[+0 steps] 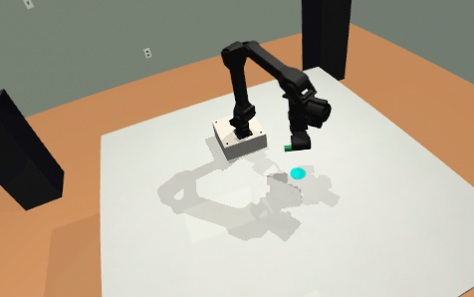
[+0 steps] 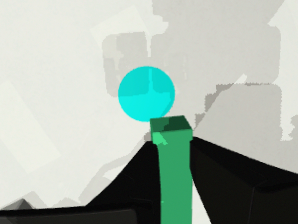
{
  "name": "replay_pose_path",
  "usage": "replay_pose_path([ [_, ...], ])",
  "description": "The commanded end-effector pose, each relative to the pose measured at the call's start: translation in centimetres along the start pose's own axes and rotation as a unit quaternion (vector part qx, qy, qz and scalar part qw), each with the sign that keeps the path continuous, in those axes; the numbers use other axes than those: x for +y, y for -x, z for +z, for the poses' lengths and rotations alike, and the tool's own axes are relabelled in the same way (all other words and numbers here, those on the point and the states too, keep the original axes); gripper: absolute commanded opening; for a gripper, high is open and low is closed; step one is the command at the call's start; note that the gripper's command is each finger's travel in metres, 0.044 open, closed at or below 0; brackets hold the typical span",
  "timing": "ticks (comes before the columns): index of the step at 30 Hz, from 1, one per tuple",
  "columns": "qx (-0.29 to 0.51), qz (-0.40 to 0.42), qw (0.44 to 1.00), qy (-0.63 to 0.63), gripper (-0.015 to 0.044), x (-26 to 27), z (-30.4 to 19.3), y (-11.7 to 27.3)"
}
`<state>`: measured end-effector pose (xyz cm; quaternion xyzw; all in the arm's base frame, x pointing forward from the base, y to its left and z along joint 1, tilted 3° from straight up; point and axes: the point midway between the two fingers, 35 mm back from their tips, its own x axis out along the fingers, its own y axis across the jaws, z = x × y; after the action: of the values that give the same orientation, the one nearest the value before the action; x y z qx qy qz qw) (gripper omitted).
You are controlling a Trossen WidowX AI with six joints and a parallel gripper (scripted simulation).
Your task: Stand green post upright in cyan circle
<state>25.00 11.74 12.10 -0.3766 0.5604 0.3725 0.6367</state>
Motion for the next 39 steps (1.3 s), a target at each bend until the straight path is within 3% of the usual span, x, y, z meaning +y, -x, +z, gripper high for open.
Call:
replay_pose_path([
  [1,-0.012,0.005,1.000,-0.006,0.0023,0.0,0.2,-0.5],
  [39,-0.146,0.026,0.987,-0.068,0.0023,-1.9,1.9,-3.3],
])
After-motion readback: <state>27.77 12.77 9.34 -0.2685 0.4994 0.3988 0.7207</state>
